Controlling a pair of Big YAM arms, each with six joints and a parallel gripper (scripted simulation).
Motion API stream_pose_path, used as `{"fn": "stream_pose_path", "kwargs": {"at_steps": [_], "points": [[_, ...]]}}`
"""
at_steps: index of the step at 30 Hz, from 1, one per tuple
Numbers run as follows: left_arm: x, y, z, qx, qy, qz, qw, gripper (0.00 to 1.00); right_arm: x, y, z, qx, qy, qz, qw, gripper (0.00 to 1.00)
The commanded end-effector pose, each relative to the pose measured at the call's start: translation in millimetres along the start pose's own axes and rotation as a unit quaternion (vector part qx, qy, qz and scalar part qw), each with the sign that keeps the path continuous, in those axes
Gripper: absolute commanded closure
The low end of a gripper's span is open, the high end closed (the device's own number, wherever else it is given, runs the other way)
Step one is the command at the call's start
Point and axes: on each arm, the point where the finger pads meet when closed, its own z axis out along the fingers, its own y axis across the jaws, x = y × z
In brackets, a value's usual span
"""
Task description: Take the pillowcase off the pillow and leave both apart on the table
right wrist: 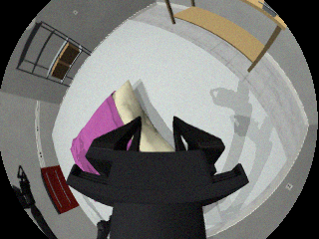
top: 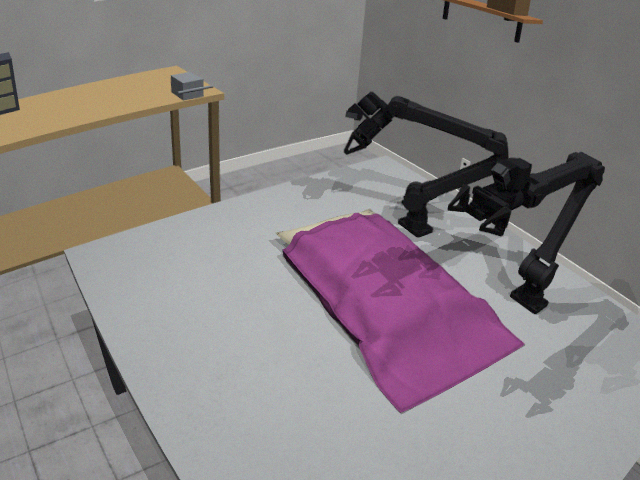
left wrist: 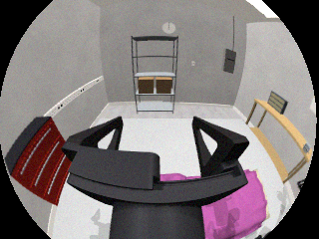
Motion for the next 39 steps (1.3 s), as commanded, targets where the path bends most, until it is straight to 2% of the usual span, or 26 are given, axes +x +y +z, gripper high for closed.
{"fn": "stream_pose_path", "kwargs": {"at_steps": [1,3,8,12,13,14,18,21,24,33,39], "points": [[-13.6,-6.2,-4.7,0.005,-0.015,0.003,1.0,0.0,-0.5,-8.5,-16.3,0.008,-0.006,0.012,1.0,0.56],[-13.6,-6.2,-4.7,0.005,-0.015,0.003,1.0,0.0,-0.5,-8.5,-16.3,0.008,-0.006,0.012,1.0,0.56],[-13.6,-6.2,-4.7,0.005,-0.015,0.003,1.0,0.0,44.0,-34.3,-18.1,0.028,0.037,0.09,0.995,0.56],[-13.6,-6.2,-4.7,0.005,-0.015,0.003,1.0,0.0,85.6,-49.4,-25.6,0.041,0.072,0.176,0.981,0.56],[-13.6,-6.2,-4.7,0.005,-0.015,0.003,1.0,0.0,54.8,-39.5,-35.3,0.031,0.049,0.142,0.988,0.56],[-13.6,-6.2,-4.7,0.005,-0.015,0.003,1.0,0.0,82.1,-48.2,-23.8,0.036,0.071,0.17,0.982,0.56],[-13.6,-6.2,-4.7,0.005,-0.015,0.003,1.0,0.0,113.2,-54.2,-25.6,0.043,0.093,0.225,0.969,0.56],[-13.6,-6.2,-4.7,0.005,-0.015,0.003,1.0,0.0,112.2,-55.7,-30.5,0.045,0.095,0.239,0.965,0.56],[-13.6,-6.2,-4.7,0.005,-0.015,0.003,1.0,0.0,156.8,-53.8,-19.4,0.036,0.141,0.298,0.943,0.56],[-13.6,-6.2,-4.7,0.005,-0.015,0.003,1.0,0.0,186.0,-51.3,-17.6,0.031,0.168,0.363,0.916,0.56],[-13.6,-6.2,-4.7,0.005,-0.015,0.003,1.0,0.0,187.1,-51.8,-10.1,0.035,0.16,0.351,0.922,0.56]]}}
